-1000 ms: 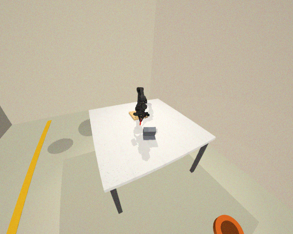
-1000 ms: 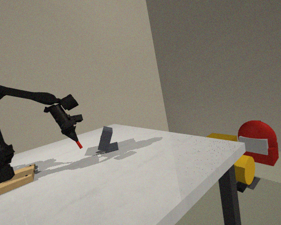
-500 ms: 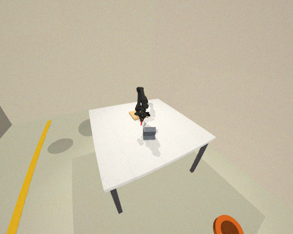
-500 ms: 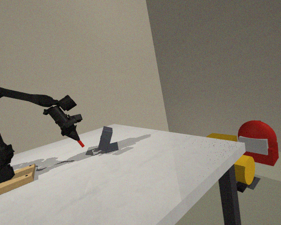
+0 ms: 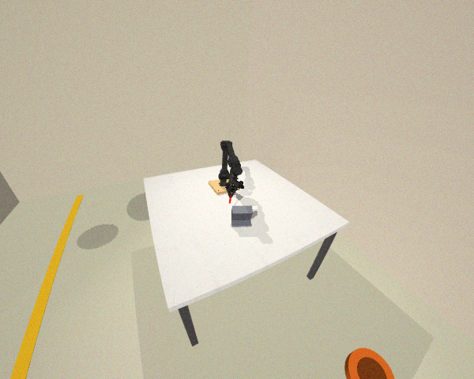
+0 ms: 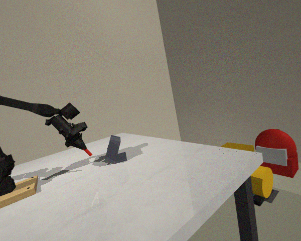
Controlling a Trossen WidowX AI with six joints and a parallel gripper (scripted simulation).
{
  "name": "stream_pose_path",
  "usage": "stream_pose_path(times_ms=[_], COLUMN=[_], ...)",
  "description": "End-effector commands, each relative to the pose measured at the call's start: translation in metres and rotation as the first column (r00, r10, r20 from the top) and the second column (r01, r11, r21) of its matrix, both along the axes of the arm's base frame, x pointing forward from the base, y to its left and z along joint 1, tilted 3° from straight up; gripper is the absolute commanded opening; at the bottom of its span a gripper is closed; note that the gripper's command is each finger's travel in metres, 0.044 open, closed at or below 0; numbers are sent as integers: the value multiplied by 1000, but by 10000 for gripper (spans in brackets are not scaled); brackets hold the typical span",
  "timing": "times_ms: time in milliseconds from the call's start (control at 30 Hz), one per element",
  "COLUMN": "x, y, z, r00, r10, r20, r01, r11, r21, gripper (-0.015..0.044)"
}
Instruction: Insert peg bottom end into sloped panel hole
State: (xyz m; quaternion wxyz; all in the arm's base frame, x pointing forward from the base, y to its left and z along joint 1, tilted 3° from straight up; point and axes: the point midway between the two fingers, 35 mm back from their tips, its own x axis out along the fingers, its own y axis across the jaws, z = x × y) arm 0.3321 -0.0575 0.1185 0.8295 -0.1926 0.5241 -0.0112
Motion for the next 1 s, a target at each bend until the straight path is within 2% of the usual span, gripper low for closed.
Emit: stream_pose_path(times_ms=[0,967], x=[-1,3], y=[2,23], z=[-2,1], r00=[1000,978], r10=[22,159], r20=[9,132], r01=[-22,-139], r11=[1000,979], r21=[-21,-148], gripper=[0,0])
